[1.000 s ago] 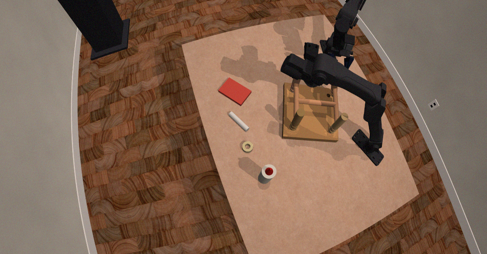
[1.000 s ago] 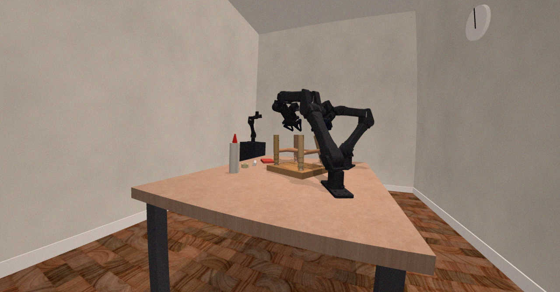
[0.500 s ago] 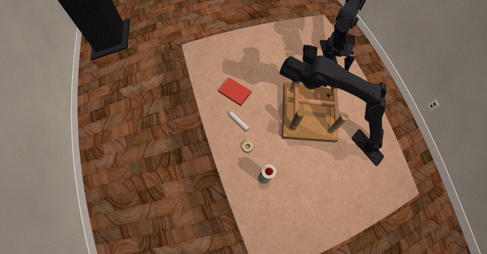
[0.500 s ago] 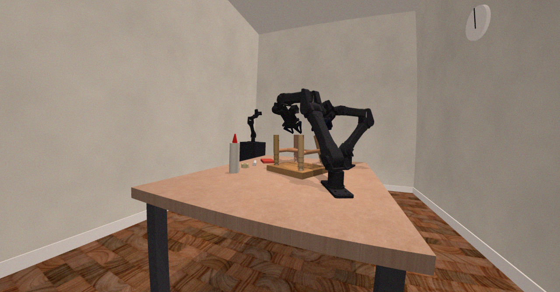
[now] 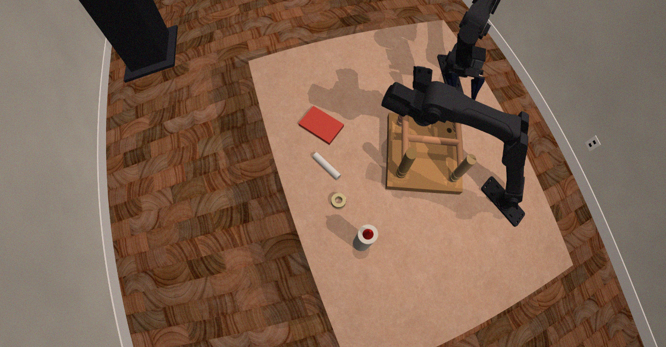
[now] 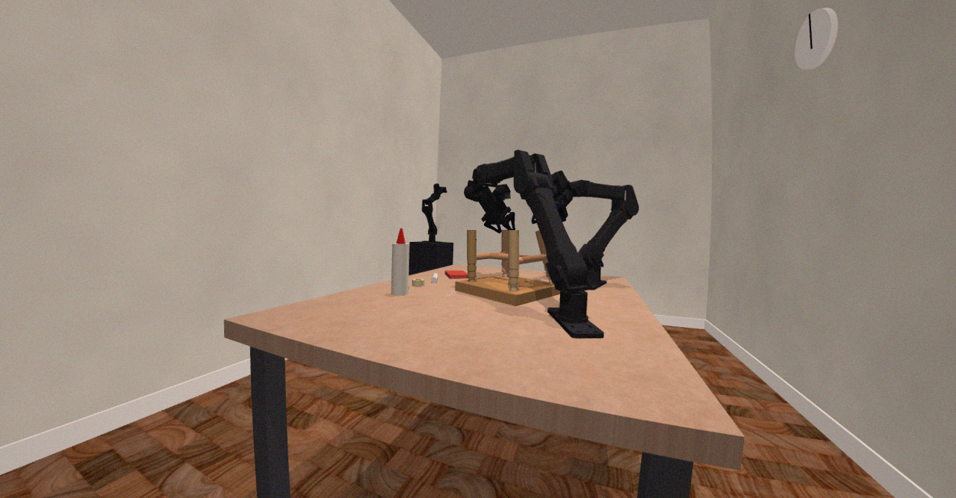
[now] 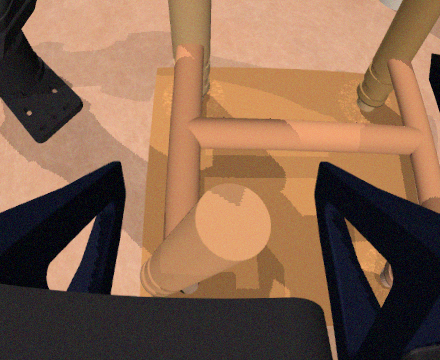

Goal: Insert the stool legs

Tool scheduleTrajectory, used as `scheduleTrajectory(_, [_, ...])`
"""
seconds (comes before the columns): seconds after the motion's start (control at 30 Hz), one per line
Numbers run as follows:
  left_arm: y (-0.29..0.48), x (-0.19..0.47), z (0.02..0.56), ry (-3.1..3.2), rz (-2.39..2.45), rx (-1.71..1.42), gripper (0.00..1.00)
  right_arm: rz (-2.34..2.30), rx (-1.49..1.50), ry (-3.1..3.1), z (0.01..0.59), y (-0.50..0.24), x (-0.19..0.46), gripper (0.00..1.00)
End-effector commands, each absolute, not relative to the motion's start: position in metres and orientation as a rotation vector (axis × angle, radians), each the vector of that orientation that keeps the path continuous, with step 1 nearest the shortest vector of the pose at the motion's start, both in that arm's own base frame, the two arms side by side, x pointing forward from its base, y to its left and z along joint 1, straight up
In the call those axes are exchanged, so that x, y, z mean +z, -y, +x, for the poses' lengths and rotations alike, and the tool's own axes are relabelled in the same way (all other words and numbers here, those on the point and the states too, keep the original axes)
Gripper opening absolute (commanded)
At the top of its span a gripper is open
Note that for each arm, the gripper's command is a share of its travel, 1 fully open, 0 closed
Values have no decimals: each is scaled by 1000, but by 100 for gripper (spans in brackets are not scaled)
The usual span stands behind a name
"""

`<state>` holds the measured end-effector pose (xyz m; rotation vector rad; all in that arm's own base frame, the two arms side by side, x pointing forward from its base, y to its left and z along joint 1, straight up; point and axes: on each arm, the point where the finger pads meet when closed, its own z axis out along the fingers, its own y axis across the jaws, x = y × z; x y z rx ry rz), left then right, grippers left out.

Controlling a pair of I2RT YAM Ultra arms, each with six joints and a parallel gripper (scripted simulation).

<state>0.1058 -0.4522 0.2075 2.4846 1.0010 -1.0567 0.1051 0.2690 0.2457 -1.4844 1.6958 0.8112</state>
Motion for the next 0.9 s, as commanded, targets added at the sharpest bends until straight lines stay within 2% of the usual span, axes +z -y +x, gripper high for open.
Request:
scheduleTrajectory(0.0, [454, 221, 102, -950, 2448, -1060, 69, -1466, 830, -1617, 106, -277, 273, 69])
scheduleTrajectory(0.57, [456, 209, 104, -945, 2443, -1055, 69, -1463, 822, -1632, 107, -274, 268, 69])
scheduleTrajectory(0.6, [456, 204, 101, -950, 2453, -1062, 28, -1463, 828, -1619, 107, -276, 273, 69])
scheduleTrajectory(0.87, [454, 186, 99, -978, 2492, -1084, 28, -1439, 816, -1632, 113, -273, 273, 69])
